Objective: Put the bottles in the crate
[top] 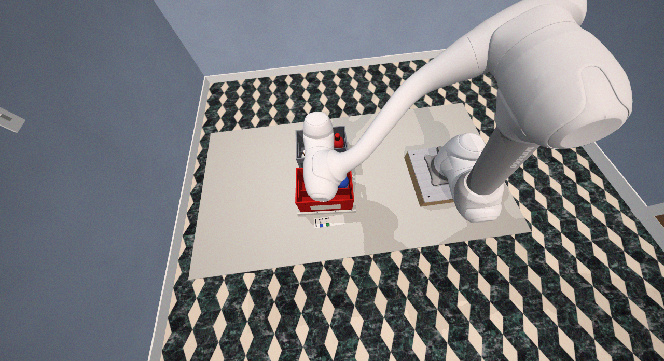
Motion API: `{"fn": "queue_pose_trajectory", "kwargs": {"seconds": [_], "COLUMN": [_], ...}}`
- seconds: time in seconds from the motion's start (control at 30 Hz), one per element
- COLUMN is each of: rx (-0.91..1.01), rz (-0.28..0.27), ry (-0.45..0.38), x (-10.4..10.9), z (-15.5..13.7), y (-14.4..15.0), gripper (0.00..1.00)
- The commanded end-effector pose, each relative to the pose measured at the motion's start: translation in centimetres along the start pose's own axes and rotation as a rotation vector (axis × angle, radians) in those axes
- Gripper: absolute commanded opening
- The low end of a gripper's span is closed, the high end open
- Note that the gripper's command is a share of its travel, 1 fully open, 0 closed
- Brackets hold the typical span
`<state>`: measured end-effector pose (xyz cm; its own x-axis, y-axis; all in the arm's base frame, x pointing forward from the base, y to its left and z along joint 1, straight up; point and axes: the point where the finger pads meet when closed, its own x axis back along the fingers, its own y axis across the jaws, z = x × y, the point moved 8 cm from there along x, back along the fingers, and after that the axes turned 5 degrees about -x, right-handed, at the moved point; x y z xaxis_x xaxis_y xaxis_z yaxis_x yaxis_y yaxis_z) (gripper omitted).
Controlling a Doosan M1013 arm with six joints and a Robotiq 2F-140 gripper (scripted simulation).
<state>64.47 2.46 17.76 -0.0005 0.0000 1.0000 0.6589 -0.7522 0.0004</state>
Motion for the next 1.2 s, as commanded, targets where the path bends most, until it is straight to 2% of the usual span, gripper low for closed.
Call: {"fn": "queue_pose_trajectory", "kwargs": {"seconds": [0.0, 1.07, 1.17], "rx": [0.000, 0.000, 0.000], "rz": [0.000, 0.000, 0.000], "ry": [0.000, 0.000, 0.000], "x": [0.01, 0.01, 0.81], "z": [0.00, 0.00, 0.00], "y": [0.00, 0.00, 0.00], "gripper": [0.38, 0.38, 0.38]}}
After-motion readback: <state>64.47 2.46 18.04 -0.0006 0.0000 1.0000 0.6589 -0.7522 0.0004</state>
